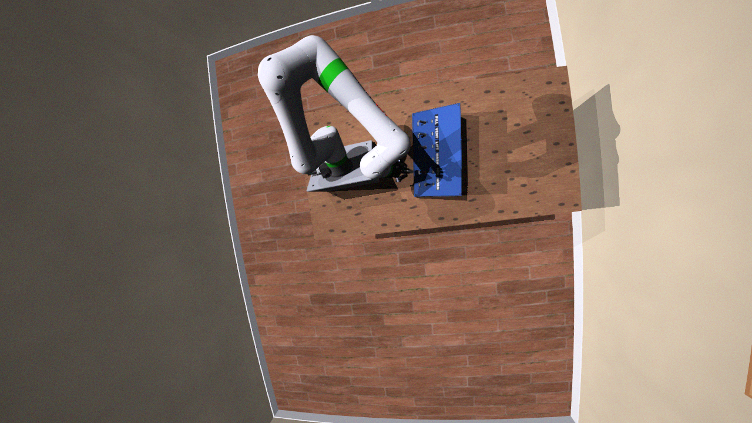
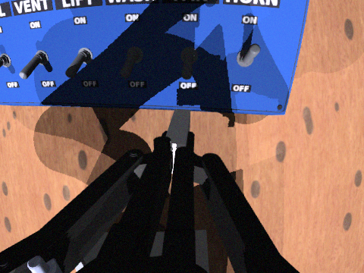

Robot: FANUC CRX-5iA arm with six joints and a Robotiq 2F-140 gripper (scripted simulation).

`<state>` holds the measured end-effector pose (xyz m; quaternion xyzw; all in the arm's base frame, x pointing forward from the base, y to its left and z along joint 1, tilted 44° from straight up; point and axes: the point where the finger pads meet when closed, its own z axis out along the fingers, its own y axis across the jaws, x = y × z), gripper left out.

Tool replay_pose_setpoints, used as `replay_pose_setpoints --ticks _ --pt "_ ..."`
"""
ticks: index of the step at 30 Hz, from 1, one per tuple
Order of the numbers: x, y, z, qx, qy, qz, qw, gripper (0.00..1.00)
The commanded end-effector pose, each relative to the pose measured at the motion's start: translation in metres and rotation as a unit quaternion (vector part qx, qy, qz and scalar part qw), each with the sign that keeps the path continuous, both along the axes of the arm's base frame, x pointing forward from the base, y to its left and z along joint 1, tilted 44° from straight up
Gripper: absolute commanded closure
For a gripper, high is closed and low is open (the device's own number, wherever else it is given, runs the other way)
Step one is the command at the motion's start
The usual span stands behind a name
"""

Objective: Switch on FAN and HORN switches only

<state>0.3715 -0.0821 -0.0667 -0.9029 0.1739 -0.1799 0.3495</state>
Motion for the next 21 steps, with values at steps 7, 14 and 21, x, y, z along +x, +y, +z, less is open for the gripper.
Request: replay_pose_setpoints --ticks 7,14,21 --pt "0.011 0.013 -0.016 0.000 0.000 0.000 1.000 1.00" --pt "0.019 0.023 -0.029 0.000 0.000 0.000 1.000 1.00" --pt "0.023 0.028 -0.034 0.000 0.000 0.000 1.000 1.00"
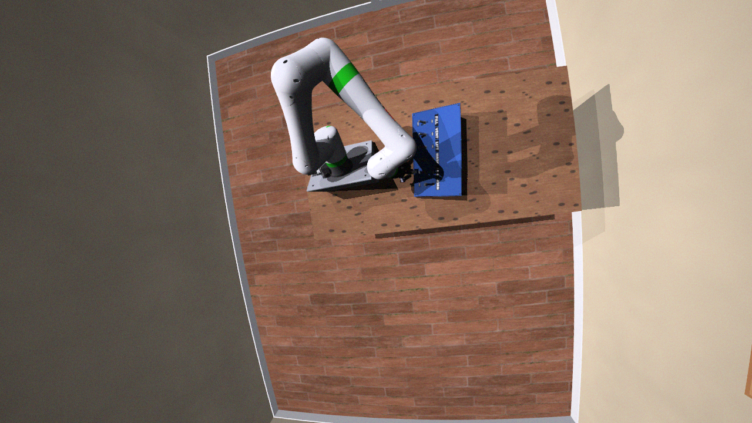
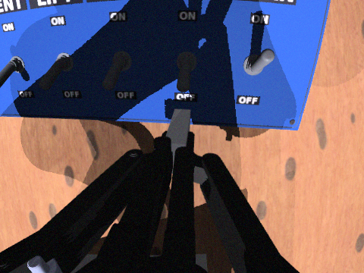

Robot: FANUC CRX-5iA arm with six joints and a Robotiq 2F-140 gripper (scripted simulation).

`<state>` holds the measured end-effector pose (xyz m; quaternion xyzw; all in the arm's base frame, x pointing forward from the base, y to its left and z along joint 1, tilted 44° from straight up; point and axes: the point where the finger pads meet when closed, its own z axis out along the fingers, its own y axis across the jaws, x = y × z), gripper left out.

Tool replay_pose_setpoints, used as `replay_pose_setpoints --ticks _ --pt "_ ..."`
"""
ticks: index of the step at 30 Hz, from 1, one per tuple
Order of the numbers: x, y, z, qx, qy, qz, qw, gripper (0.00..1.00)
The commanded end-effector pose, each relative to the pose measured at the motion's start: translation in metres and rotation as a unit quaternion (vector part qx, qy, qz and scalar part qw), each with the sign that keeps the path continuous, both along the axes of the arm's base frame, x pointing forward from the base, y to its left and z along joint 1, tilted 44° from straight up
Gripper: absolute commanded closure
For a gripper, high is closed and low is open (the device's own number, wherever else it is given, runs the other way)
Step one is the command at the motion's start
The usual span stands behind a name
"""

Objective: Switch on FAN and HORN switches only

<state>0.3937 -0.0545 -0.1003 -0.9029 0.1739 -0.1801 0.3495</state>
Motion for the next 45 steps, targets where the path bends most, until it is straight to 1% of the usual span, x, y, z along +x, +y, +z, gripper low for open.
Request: replay_pose_setpoints --ticks 1,10,45 --pt "0.0012 0.0011 -0.0017 0.000 0.000 0.000 1.000 1.00" --pt "0.0035 0.0041 -0.0053 0.000 0.000 0.000 1.000 1.00" --pt "0.0035 0.0041 -0.0054 0.000 0.000 0.000 1.000 1.00"
